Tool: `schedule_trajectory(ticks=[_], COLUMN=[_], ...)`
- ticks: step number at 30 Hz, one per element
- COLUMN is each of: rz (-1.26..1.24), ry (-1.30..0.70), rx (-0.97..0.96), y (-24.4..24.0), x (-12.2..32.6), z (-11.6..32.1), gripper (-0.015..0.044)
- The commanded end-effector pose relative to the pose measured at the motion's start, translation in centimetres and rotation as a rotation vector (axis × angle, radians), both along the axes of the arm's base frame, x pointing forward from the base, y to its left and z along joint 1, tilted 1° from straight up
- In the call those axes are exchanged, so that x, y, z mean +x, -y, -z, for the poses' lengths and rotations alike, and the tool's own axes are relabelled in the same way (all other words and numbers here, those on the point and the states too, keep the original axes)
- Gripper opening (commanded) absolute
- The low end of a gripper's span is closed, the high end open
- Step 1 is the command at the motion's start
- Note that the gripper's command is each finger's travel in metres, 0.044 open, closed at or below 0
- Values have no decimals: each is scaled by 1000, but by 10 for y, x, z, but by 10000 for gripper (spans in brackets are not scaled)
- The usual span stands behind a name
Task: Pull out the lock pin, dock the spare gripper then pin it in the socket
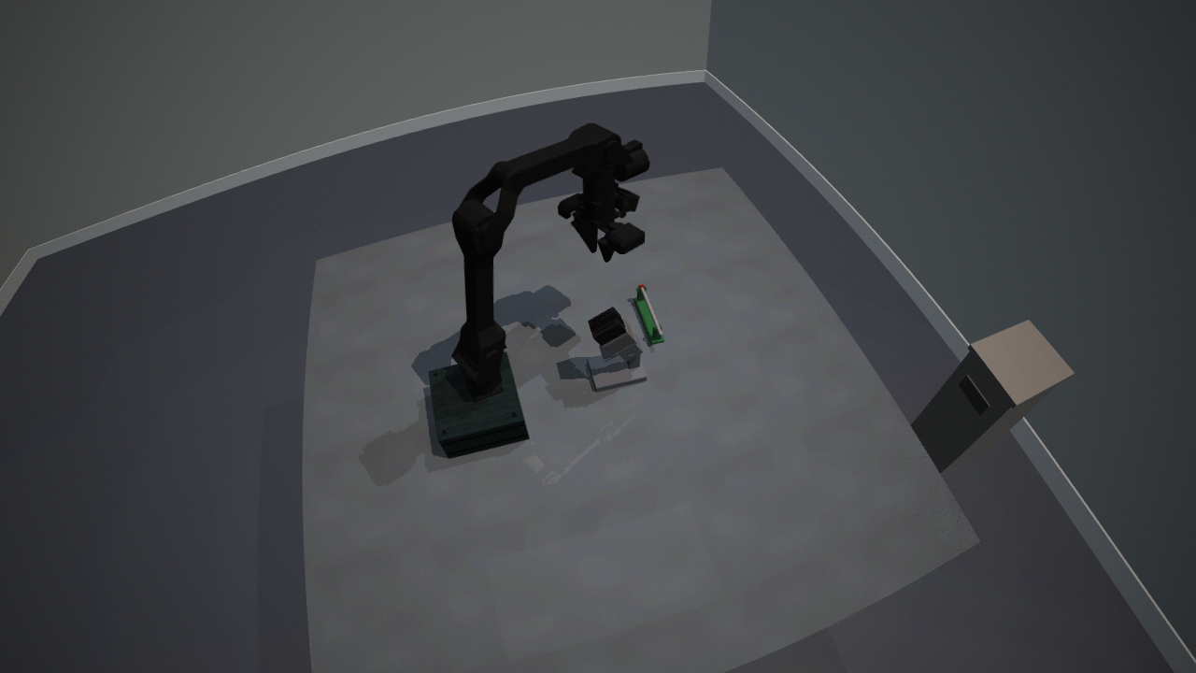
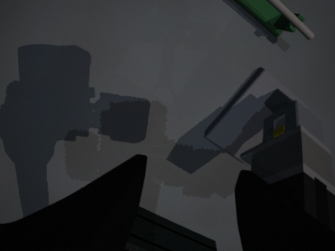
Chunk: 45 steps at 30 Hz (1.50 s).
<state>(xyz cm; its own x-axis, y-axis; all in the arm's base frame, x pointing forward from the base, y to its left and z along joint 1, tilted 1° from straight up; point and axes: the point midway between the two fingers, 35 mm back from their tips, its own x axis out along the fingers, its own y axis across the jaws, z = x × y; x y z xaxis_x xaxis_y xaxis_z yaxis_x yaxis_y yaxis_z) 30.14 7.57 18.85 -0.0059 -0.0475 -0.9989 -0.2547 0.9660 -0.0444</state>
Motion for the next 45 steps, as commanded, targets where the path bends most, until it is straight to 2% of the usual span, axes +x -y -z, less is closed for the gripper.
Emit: schedule_trajectory(ticks=[1,7,10,24,36,45], rz=[-382,-930,-1058,-1071,-1071,-1071], ry=[-42,-139,-171,-167,-168,-168], rx=[-68,-146,-160,-160,-161,-161], y=[5,17,20,22,23,23], x=[41,92,103,104,107,108], z=[26,64,74,78,147,158], gripper=[180,180,180,180,180,180])
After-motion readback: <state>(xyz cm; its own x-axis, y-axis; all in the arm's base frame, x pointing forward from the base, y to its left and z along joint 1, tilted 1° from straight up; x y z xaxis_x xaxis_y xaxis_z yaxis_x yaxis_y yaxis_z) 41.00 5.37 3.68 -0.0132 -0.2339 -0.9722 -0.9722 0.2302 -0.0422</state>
